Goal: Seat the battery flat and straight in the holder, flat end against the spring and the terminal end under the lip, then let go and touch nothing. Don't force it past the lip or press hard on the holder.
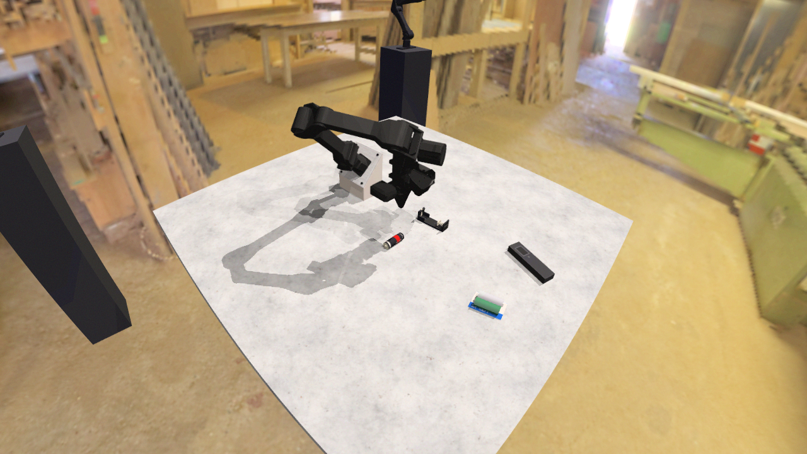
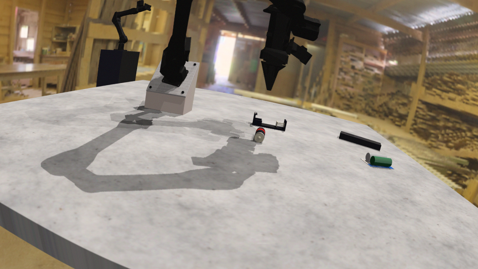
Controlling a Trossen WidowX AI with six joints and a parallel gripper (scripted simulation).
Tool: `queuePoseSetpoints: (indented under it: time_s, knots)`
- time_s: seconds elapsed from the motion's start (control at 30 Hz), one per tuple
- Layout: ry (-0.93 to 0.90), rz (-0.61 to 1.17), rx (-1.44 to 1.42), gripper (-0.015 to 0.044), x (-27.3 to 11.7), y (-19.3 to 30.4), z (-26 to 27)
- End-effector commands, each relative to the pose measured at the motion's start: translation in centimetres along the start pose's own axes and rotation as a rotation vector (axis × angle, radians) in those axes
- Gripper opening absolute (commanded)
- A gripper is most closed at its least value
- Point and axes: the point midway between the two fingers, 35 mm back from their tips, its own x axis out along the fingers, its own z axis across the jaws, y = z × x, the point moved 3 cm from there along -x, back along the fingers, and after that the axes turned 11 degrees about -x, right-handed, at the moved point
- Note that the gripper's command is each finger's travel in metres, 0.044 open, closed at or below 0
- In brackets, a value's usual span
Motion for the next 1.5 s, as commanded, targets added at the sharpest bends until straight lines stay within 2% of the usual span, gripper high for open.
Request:
queuePoseSetpoints:
  time_s: [0.0,0.03,0.1,0.33,0.67,0.8,1.47]
  knots:
    - [0.000,-0.001,-0.003,0.0000,0.0,0.0,0.0]
    - [0.000,-0.001,-0.003,0.0000,0.0,0.0,0.0]
    - [-0.001,0.000,-0.051,0.0052,0.2,0.0,0.0]
    - [-0.009,-0.003,-0.589,0.0236,2.6,-0.1,-0.7]
    - [-0.003,-0.001,-1.384,0.0237,5.9,0.3,-1.9]
    - [-0.001,0.003,-1.556,0.0237,6.6,0.5,-2.2]
    - [-0.001,0.003,-1.577,0.0237,6.7,0.5,-2.2]
